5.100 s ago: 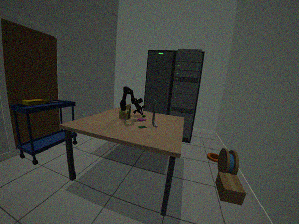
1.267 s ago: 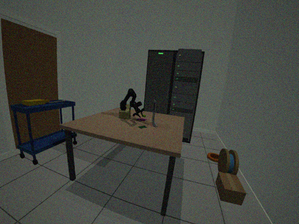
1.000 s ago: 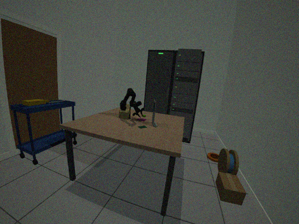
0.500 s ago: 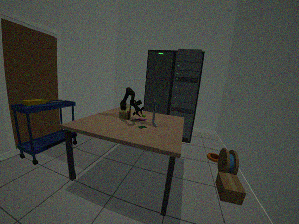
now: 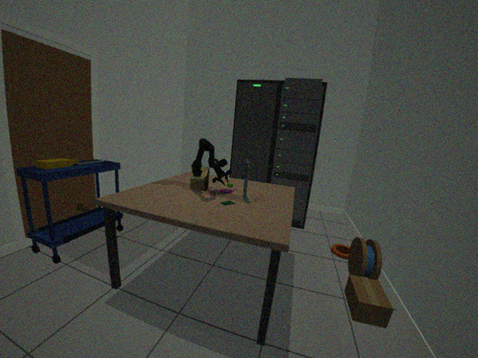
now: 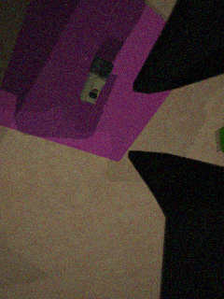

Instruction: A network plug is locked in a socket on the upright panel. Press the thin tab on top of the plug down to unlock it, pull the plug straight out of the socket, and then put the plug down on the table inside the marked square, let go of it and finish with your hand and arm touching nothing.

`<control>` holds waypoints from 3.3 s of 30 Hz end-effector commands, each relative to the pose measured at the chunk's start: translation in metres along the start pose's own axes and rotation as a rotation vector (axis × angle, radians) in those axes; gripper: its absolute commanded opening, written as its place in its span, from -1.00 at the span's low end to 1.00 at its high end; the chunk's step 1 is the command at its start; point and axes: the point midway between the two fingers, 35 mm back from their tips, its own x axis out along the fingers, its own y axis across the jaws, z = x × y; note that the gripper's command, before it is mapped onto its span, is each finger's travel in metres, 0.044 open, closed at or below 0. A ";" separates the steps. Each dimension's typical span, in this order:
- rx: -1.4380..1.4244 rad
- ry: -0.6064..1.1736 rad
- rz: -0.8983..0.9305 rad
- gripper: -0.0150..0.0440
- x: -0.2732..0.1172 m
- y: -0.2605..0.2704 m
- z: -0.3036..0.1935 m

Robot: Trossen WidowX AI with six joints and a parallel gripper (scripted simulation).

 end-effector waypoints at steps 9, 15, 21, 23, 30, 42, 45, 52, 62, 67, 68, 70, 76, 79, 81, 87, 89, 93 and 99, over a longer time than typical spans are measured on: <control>0.007 -0.003 0.001 0.04 -0.008 0.008 -0.001; 0.008 -0.003 0.001 0.04 -0.013 0.011 -0.001; 0.008 -0.003 0.001 0.04 -0.018 0.014 -0.001; 0.007 -0.003 0.001 0.04 -0.020 0.015 -0.001; 0.007 -0.004 0.002 0.04 -0.026 0.018 -0.001; 0.007 -0.006 0.003 0.04 -0.038 0.023 0.000; 0.006 -0.007 0.004 0.04 -0.041 0.024 0.001; 0.006 -0.009 0.005 0.04 -0.048 0.027 0.002; -0.001 -0.004 0.003 0.04 -0.056 0.032 0.001; 0.001 -0.001 0.002 0.04 -0.067 0.044 -0.001; 0.001 -0.001 0.002 0.04 -0.069 0.046 -0.002; 0.001 0.000 0.002 0.04 -0.074 0.050 -0.002; 0.003 0.000 0.003 0.04 -0.090 0.062 -0.003; 0.003 0.000 0.003 0.04 -0.099 0.067 -0.003; 0.003 -0.001 0.003 0.04 -0.105 0.071 -0.002; 0.004 -0.005 0.005 0.04 -0.125 0.080 0.000; 0.005 -0.007 0.006 0.04 -0.131 0.083 0.001; 0.005 -0.010 0.008 0.04 -0.143 0.088 0.003; 0.005 -0.010 0.008 0.48 -0.143 0.088 0.003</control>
